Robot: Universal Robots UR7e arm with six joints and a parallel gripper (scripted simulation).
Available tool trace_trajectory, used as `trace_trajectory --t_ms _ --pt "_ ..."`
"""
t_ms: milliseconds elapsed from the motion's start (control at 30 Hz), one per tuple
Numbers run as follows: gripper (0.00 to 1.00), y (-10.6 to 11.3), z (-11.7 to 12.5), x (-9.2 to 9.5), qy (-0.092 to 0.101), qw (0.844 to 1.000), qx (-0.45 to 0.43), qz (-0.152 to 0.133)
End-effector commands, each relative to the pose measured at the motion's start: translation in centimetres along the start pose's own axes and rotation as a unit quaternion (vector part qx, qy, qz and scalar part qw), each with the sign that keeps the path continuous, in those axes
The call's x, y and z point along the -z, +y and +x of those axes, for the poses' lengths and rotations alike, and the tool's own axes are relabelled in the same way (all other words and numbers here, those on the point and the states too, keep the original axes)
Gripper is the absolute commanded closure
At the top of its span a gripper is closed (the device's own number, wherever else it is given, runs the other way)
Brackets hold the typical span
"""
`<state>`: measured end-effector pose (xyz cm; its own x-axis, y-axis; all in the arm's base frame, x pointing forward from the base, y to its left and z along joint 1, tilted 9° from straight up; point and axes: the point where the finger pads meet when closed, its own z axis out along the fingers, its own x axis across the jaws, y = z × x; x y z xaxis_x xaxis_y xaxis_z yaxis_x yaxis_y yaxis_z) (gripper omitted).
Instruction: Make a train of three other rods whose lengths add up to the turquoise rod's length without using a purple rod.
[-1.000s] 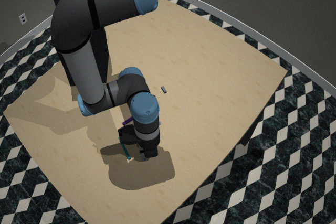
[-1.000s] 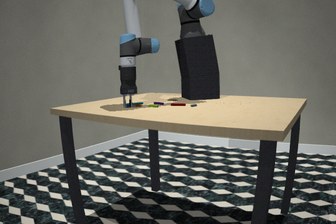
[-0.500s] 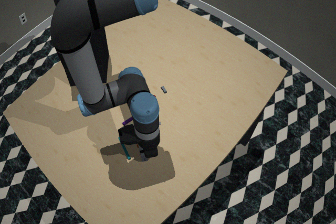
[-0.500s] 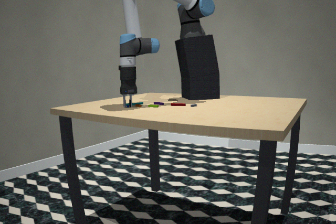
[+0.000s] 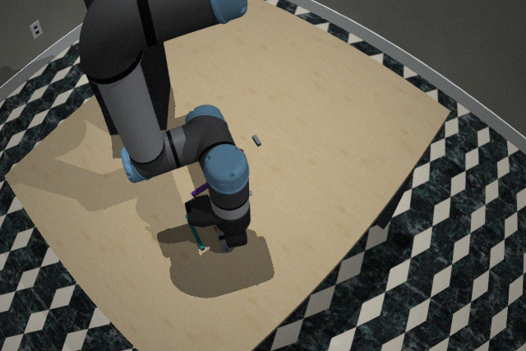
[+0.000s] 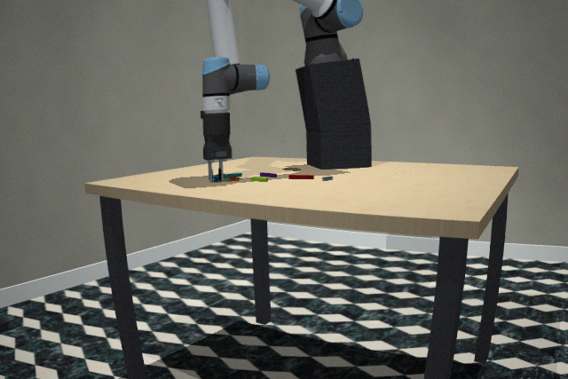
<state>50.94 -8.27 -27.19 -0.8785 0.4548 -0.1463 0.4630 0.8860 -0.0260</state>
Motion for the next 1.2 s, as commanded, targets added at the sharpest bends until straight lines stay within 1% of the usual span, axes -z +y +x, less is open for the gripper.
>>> trace_trajectory --t_ms 0,100,133,1167 --pt "0.46 -0.01 -0.17 0.02 -0.002 1.0 0.0 -0.001" --pt "0.46 -0.01 -0.17 0.02 -0.002 1.0 0.0 -0.001" --pt "0.76 -0.01 -0.17 0.02 -0.002 1.0 0.0 -0.001" --pt "0.76 -0.01 -0.17 0.02 -0.002 1.0 0.0 -0.001"
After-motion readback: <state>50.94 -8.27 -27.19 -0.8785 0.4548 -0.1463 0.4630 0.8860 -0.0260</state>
